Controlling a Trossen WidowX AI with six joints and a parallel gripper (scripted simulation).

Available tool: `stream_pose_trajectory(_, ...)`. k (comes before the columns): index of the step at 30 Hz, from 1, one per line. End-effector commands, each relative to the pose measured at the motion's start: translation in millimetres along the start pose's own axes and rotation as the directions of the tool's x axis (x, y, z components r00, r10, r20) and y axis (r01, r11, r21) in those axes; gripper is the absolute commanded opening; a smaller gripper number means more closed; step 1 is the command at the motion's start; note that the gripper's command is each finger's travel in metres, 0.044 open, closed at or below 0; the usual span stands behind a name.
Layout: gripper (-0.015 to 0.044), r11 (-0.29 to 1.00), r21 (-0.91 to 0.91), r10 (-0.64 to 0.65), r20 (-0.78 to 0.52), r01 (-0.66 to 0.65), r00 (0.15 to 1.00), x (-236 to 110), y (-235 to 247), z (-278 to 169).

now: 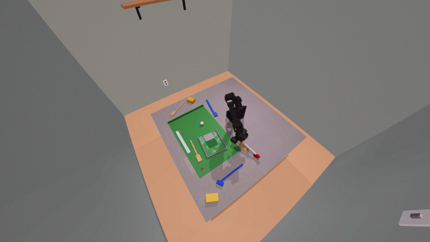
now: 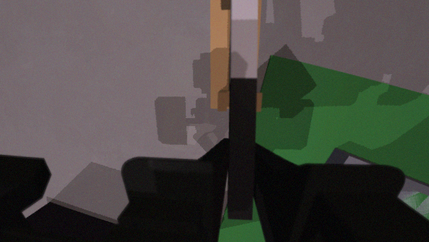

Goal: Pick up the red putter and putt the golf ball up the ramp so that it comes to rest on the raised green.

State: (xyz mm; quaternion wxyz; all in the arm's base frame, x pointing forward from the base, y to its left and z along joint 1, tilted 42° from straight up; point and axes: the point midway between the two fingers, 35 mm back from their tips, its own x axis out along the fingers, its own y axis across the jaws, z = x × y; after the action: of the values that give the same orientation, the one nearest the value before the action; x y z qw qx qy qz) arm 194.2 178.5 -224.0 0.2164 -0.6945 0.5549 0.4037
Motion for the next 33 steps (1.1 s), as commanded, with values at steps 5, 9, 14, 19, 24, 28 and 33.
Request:
stream_pose_trajectory(5, 0.0000, 1.000, 0.000, -0.001, 0.001, 0.001, 1.000, -9, -1, 1)
stream_pose_trajectory(9, 0.0000, 1.000, -0.001, -0.001, 0.003, 0.001, 1.000, -38, -3, 5)
stream_pose_trajectory(14, 0.0000, 1.000, -0.001, 0.000, 0.004, 0.000, 1.000, -86, -2, 8)
stream_pose_trajectory(19, 0.0000, 1.000, -0.001, 0.001, 0.003, -0.001, 1.000, -100, 0, 8)
stream_pose_trajectory(24, 0.0000, 0.999, 0.049, -0.014, 0.012, 0.013, 1.000, -99, -9, -5)
stream_pose_trajectory(28, 0.0000, 0.991, 0.136, -0.017, 0.026, 0.014, 1.000, -108, -18, -28)
stream_pose_trajectory(33, 0.0000, 0.969, 0.245, -0.024, 0.039, 0.013, 0.999, -117, -27, -58)
